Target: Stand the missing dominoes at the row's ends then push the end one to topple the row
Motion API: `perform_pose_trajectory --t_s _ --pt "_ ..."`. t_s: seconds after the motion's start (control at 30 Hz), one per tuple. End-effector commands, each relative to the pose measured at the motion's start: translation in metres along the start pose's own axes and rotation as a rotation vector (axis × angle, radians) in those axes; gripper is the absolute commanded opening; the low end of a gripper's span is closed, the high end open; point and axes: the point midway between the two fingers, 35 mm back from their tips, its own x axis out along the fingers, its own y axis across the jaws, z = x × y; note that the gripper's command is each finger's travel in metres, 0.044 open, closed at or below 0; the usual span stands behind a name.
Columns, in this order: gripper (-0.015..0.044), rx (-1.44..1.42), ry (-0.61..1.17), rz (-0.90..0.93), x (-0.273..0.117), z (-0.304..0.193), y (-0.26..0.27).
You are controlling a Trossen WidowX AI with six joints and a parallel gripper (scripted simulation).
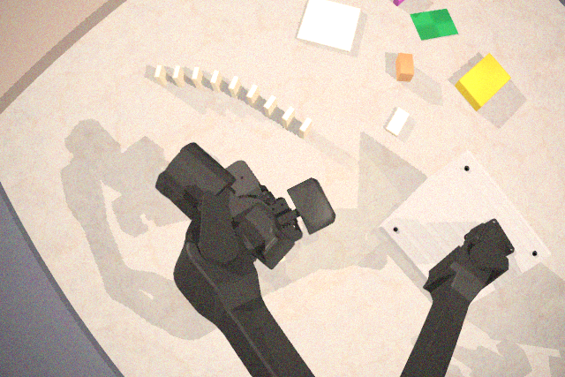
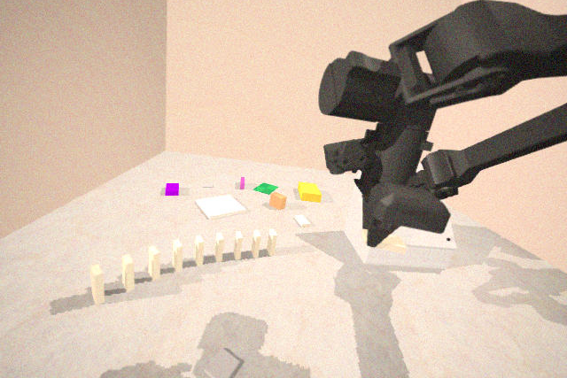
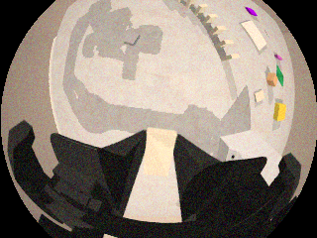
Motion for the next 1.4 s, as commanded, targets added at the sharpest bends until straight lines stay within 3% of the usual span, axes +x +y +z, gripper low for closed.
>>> perform_pose_trajectory --t_s 0.0,0.73,1.37 --pt "0.0107 0.014 -0.011 -0.058 0.007 -0.002 -0.006" --pt "0.0107 -0.003 -0.311 -0.475 0.049 0.000 -0.044" --pt "0.0107 -0.034 -0.746 -0.553 0.058 0.006 -0.042"
